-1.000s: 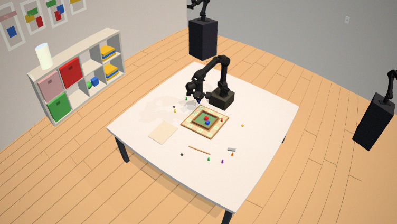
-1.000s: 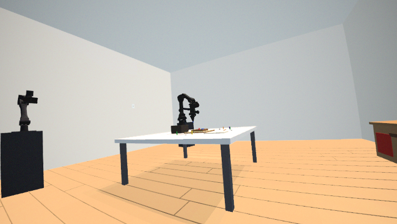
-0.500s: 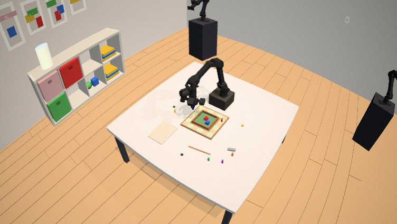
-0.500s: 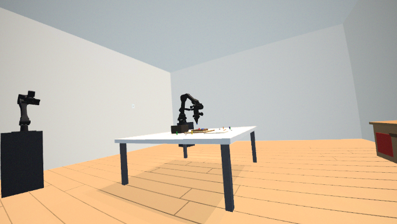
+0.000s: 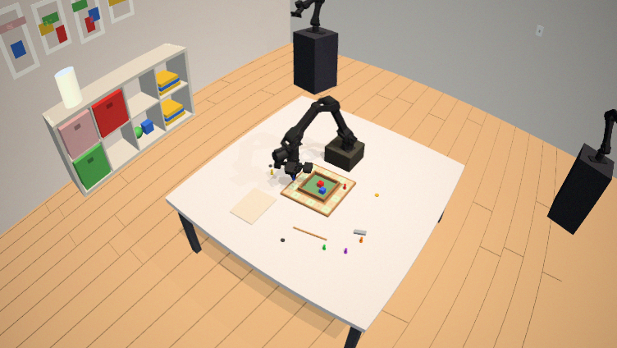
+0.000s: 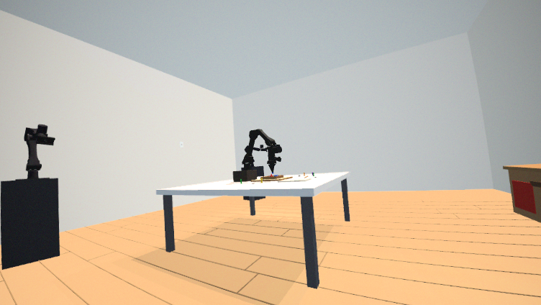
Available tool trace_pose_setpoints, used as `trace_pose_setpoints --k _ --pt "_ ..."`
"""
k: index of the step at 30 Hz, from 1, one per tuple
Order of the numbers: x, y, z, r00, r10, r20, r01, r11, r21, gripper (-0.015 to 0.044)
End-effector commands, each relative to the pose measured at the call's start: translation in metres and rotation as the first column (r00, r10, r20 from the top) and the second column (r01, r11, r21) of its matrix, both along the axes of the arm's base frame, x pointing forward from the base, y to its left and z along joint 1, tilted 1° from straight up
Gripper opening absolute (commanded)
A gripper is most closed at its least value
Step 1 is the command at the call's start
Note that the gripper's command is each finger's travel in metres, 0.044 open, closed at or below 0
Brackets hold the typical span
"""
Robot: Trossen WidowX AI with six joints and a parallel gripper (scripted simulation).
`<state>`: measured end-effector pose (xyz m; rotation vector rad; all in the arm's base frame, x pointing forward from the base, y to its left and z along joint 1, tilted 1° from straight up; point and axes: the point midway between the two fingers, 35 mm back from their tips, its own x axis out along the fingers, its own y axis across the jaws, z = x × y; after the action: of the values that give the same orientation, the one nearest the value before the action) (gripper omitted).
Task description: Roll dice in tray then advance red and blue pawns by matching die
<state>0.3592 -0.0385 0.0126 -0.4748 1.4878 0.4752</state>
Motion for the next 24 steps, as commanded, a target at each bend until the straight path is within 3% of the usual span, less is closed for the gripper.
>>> trace_pose_setpoints --k 1,6,24 --pt "0.003 0.001 -0.009 1.0 -0.004 0.005 0.004 1.0 0.002 0.0" --pt "0.004 0.001 -0.033 1.0 -0.004 0.004 0.004 1.0 0.002 0.0" --pt "0.004 0.001 -0.05 1.0 -0.004 0.004 0.004 1.0 0.002 0.0"
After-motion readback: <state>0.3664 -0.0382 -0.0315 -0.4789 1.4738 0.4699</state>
